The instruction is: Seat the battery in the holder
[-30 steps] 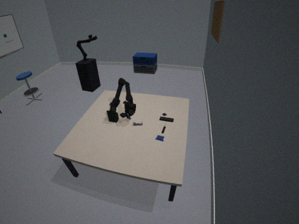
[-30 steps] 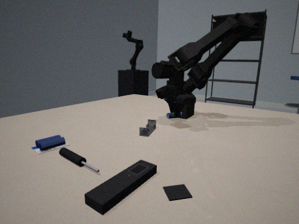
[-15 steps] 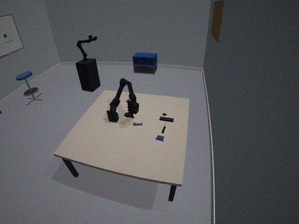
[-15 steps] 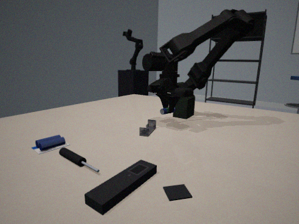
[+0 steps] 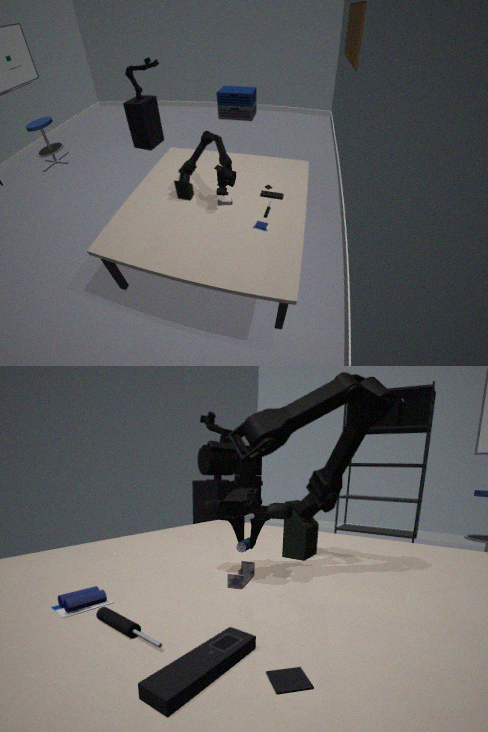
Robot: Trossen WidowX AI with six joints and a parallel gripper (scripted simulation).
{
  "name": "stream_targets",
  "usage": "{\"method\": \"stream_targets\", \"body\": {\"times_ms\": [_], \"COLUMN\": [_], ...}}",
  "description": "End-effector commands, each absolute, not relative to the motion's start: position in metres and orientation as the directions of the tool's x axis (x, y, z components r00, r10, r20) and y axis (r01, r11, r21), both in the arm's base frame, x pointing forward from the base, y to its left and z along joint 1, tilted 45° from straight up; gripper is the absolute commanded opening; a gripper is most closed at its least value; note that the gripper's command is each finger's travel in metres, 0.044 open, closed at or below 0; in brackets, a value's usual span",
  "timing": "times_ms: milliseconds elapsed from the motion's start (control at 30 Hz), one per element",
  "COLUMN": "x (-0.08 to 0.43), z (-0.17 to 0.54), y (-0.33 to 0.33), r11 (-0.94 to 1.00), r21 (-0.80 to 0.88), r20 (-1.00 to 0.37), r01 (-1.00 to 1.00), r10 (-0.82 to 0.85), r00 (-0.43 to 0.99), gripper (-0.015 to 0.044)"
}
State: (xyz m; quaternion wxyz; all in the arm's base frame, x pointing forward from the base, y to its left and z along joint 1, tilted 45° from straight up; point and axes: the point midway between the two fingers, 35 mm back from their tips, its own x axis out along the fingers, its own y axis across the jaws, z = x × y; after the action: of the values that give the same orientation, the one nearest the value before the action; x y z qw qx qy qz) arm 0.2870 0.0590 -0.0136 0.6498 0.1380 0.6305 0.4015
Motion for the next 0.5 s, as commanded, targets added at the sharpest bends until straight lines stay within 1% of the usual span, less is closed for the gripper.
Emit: {"method": "stream_targets", "body": {"times_ms": [0, 200, 467], "x": [0.296, 0.294, 0.286], "z": [-0.016, -0.018, -0.039], "y": [0.054, 0.056, 0.074], "r11": [0.617, 0.617, 0.616], "r21": [0.673, 0.675, 0.679], "r20": [-0.709, -0.711, -0.732], "r01": [-0.408, -0.405, -0.398], "r10": [0.696, 0.691, 0.612], "r00": [-0.116, -0.133, -0.300], "gripper": [0.0074, 0.0074, 0.0074]}}
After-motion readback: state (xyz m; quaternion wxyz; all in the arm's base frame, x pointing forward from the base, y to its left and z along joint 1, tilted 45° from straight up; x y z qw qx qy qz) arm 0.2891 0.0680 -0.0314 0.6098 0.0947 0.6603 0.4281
